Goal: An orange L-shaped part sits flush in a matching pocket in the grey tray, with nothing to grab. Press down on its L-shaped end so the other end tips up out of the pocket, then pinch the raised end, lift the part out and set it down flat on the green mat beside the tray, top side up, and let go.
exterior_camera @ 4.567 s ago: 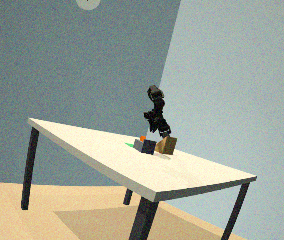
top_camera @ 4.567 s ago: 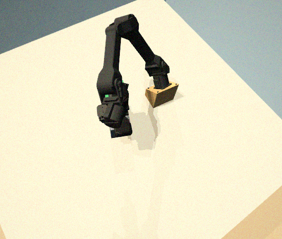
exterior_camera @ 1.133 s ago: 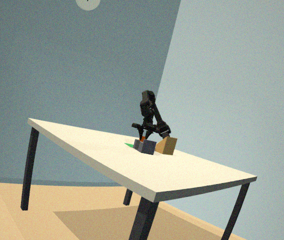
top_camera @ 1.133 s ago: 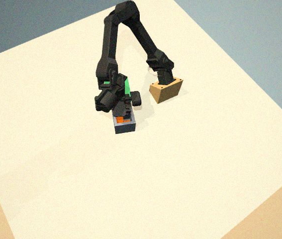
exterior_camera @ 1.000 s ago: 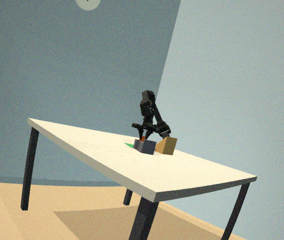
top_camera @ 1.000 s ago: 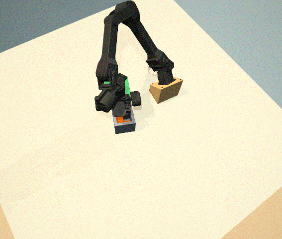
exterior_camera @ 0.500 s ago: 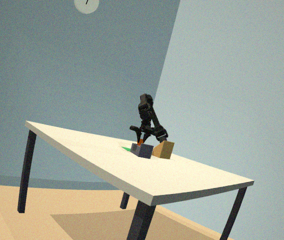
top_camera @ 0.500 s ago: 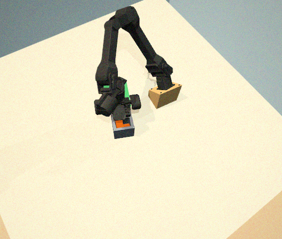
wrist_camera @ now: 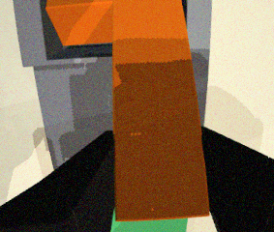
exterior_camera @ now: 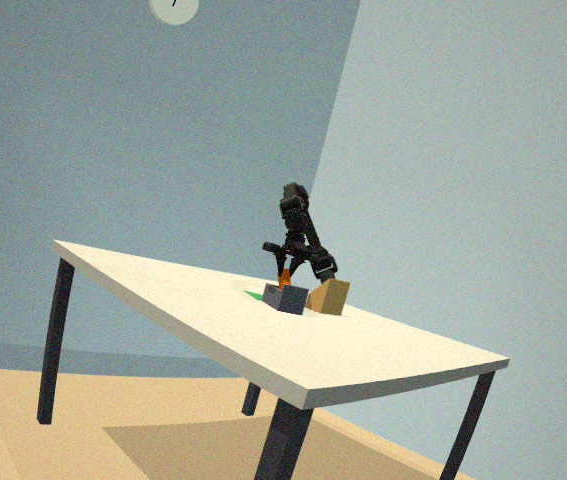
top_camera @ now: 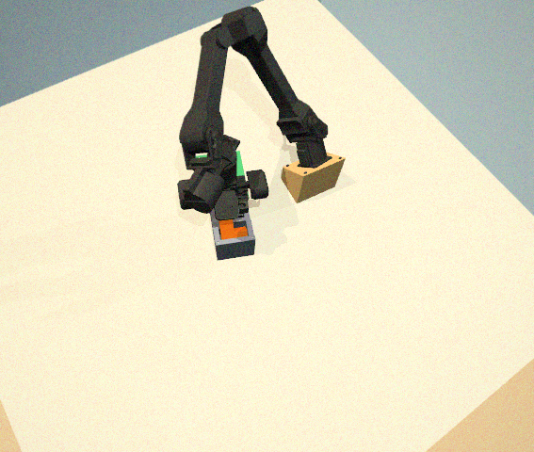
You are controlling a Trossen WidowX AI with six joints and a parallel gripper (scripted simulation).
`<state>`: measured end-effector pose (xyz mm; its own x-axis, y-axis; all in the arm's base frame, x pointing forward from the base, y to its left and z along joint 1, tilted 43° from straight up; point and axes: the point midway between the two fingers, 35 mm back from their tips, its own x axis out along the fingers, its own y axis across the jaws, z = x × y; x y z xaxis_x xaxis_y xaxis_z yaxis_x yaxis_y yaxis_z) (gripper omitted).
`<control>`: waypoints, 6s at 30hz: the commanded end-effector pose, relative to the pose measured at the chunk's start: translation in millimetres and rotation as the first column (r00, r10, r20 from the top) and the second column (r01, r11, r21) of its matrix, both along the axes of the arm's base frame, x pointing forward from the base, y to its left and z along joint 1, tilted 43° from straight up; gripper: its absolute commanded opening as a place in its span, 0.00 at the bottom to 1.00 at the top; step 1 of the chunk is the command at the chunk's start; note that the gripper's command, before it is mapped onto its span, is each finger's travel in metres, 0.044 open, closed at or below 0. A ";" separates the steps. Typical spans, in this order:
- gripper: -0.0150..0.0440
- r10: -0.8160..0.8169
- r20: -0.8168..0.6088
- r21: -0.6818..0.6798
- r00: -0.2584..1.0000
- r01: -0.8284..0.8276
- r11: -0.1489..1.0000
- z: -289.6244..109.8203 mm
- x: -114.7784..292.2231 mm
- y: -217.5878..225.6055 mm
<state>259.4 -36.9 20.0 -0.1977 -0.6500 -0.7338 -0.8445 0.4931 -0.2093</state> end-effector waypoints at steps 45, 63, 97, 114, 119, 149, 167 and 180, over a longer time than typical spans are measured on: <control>0.25 -0.005 0.007 0.007 1.000 0.004 1.000 51.5 -0.4 21.9; 0.25 -0.005 0.003 0.004 1.000 0.005 1.000 97.7 -42.6 -20.9; 0.25 -0.004 0.001 0.001 1.000 0.004 1.000 127.3 -87.1 -66.4; 0.25 -0.004 0.002 0.000 1.000 0.004 1.000 107.8 -92.5 -83.9; 0.25 -0.004 0.002 0.000 1.000 0.004 1.000 102.1 -94.1 -89.1; 0.25 -0.005 0.002 -0.003 1.000 0.005 1.000 79.4 -100.8 -109.8; 0.39 -0.007 0.007 0.001 1.000 0.007 1.000 79.7 -99.9 -109.3; 0.93 -0.004 0.006 0.011 1.000 0.004 1.000 117.5 -85.2 -73.8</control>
<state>164.1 -129.9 115.9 -0.2056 -0.6437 -0.7371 -0.8413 0.5011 -0.2029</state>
